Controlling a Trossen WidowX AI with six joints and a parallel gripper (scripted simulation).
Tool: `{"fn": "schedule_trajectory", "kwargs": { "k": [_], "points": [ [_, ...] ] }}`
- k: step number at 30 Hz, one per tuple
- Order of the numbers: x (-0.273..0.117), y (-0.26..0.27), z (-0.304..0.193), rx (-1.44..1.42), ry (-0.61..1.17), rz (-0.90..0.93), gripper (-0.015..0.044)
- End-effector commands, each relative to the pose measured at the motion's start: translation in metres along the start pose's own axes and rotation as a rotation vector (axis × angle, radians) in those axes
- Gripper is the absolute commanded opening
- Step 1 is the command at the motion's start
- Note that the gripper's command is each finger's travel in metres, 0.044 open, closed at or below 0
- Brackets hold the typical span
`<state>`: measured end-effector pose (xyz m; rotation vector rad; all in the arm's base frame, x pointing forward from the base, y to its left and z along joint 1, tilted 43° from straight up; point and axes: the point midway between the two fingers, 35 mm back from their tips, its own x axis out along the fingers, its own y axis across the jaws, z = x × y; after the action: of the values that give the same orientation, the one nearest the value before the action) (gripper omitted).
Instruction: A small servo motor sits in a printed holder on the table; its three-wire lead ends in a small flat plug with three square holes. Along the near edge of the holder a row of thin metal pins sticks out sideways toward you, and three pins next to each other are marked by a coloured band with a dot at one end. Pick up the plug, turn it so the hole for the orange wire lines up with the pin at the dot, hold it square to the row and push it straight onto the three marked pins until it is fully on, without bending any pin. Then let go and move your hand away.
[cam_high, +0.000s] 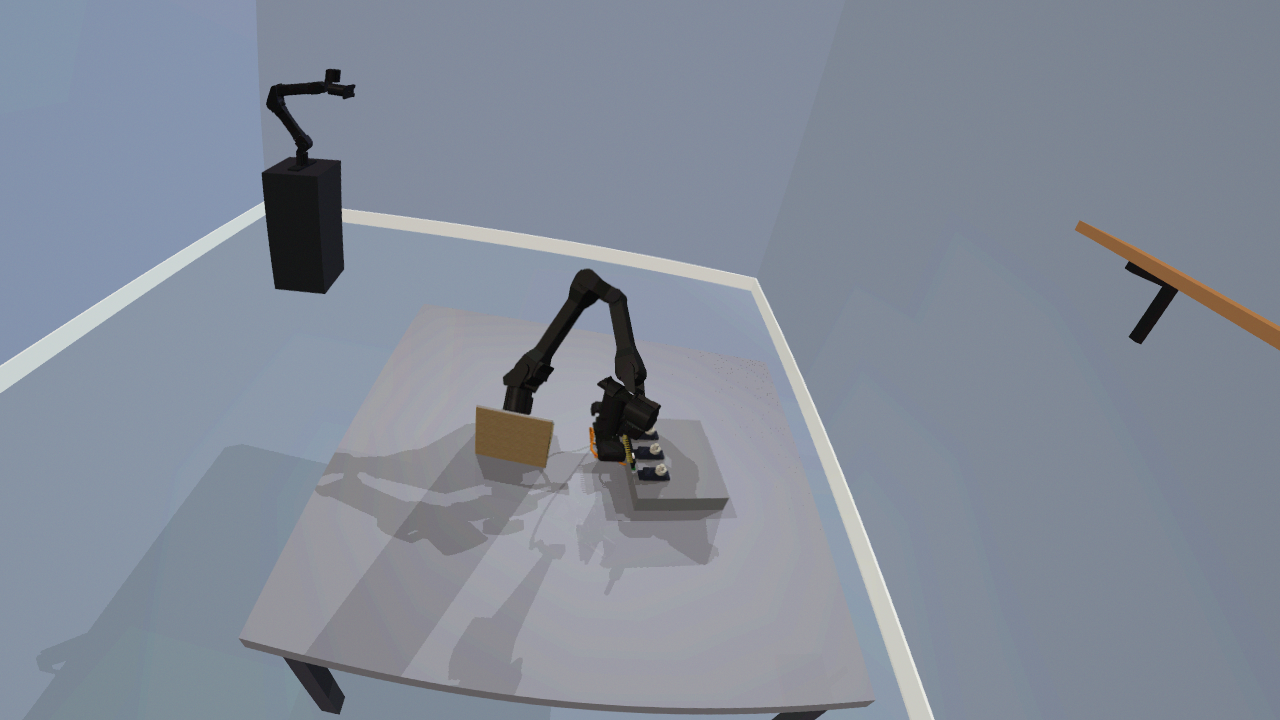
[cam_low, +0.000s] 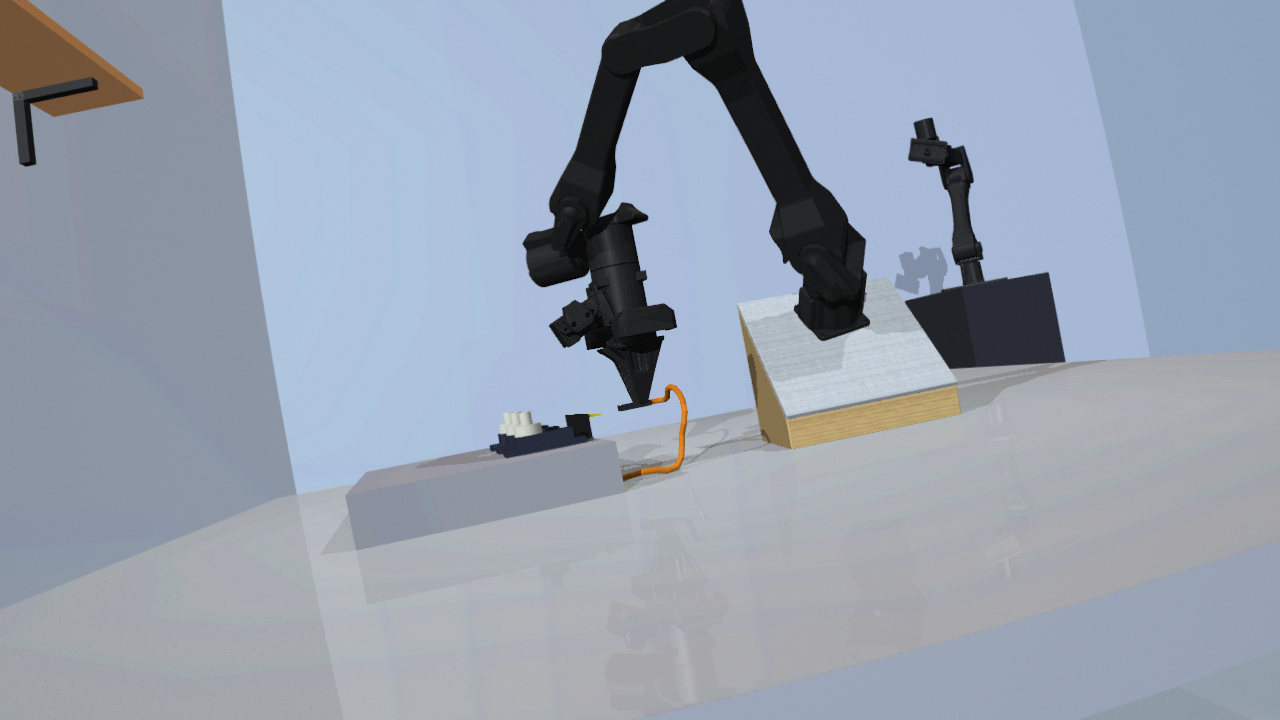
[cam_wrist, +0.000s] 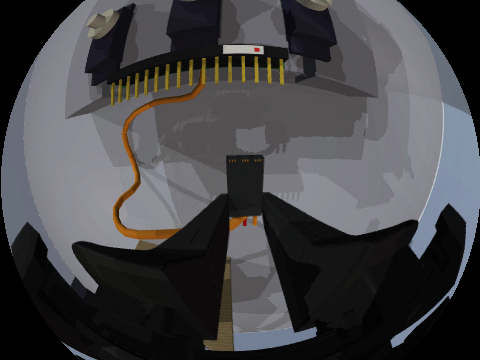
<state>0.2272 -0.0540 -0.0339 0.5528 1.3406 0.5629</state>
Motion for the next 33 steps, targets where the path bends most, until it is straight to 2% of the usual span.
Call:
{"fn": "schedule_trajectory", "kwargs": {
  "k": [1,6,33],
  "points": [
    [0.001,0.001,0.011,-0.002,-0.006,0.002,0.0],
    [-0.001,0.004,0.032,-0.003,-0.007,0.003,0.0],
    [-0.001,0.001,0.036,-0.003,-0.007,0.003,0.0]
  ]
}}
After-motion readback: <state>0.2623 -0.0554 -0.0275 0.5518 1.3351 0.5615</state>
